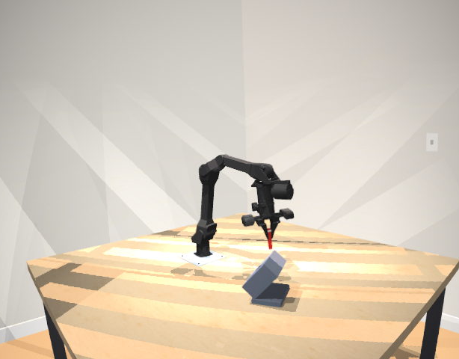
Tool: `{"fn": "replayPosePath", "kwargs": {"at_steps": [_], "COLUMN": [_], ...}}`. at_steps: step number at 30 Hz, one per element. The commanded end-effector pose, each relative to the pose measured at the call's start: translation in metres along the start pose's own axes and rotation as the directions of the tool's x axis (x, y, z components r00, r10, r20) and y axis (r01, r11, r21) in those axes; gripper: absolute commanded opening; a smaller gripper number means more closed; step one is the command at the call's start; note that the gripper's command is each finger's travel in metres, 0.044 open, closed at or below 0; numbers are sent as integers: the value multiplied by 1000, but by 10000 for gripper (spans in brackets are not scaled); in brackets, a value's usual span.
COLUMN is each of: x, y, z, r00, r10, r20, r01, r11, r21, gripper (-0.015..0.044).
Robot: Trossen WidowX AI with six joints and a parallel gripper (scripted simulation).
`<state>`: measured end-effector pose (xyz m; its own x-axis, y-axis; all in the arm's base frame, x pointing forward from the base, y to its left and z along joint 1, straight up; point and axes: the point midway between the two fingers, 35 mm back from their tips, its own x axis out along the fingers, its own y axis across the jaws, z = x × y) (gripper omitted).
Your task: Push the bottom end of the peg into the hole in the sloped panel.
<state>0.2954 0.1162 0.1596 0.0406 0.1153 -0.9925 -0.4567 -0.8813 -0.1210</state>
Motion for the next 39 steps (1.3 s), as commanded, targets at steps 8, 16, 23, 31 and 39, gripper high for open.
{"fn": "replayPosePath", "kwargs": {"at_steps": [8,16,23,31,39], "x": [0,-1,-3,-4,-6], "y": [6,11,16,21,27], "z": [-8,-16,-22,-29,-36], "r00": [999,997,995,992,987], "r10": [-40,-71,-98,-129,-160], "r20": [12,14,15,13,10], "r01": [39,70,96,127,157], "r11": [999,996,992,987,980], "r21": [30,54,76,99,122], "gripper": [0,0,0,0,0]}}
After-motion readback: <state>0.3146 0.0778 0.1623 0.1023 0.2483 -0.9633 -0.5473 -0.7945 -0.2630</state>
